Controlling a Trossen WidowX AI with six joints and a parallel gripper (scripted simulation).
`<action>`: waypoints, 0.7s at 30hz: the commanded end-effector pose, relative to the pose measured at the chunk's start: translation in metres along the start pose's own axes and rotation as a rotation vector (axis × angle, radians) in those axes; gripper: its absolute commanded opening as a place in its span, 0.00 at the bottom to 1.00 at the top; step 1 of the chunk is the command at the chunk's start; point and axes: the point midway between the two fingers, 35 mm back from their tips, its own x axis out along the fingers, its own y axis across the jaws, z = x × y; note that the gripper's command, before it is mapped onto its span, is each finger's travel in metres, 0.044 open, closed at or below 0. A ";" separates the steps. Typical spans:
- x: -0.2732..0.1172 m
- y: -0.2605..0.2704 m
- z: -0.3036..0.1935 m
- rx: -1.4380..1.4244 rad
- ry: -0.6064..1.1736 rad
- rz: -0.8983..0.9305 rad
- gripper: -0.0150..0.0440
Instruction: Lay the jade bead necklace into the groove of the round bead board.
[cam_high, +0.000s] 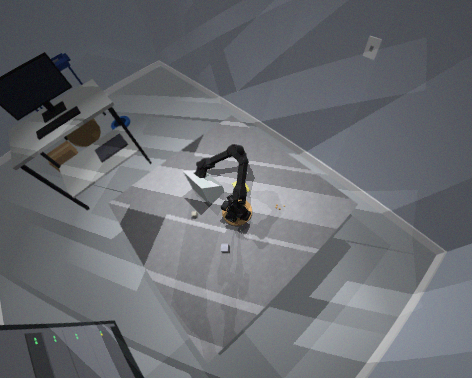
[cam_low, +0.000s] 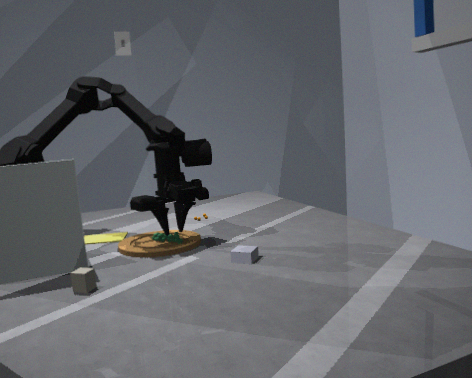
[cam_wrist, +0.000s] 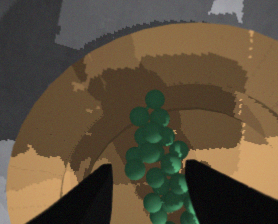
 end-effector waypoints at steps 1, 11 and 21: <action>0.000 0.000 0.000 -0.003 0.000 -0.001 0.74; -0.005 -0.001 -0.001 -0.006 0.002 -0.001 1.00; -0.005 -0.001 -0.001 -0.006 0.002 -0.001 1.00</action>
